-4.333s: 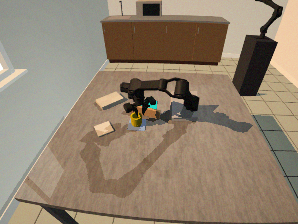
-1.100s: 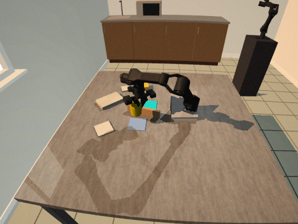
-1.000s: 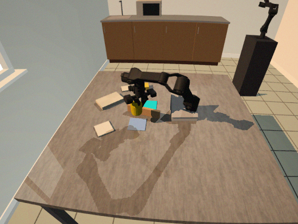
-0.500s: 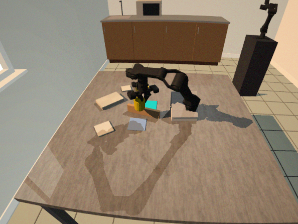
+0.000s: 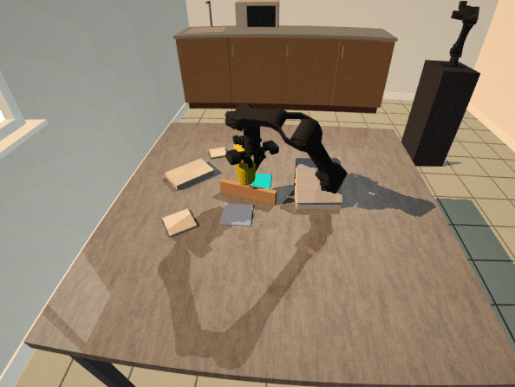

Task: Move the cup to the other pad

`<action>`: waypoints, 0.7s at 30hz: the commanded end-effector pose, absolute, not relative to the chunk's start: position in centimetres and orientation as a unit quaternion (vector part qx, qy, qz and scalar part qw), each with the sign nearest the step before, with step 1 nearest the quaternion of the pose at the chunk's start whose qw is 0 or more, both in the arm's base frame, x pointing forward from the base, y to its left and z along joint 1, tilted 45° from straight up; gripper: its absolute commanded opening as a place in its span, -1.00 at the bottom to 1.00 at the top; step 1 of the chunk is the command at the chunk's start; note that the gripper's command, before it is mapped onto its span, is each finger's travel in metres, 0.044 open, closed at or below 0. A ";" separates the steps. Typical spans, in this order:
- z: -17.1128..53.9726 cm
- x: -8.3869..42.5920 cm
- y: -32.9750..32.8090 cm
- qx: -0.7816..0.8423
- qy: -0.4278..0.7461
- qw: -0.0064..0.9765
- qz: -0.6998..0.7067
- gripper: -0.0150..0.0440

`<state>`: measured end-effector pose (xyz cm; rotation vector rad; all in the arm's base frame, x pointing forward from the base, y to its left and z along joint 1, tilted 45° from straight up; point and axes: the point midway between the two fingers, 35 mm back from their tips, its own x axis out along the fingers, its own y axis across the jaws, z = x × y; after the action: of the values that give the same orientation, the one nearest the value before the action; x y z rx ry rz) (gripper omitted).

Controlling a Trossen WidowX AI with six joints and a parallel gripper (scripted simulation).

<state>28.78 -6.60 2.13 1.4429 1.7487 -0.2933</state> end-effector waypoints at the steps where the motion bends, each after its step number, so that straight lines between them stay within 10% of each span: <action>1: 1.3 28.3 -7.6 0.574 0.695 0.417 -0.117 -0.49; 21: -2.5 26.1 -11.7 0.573 0.695 0.418 -0.118 -0.49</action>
<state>26.42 -10.91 -1.94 1.4424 1.7505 -0.2973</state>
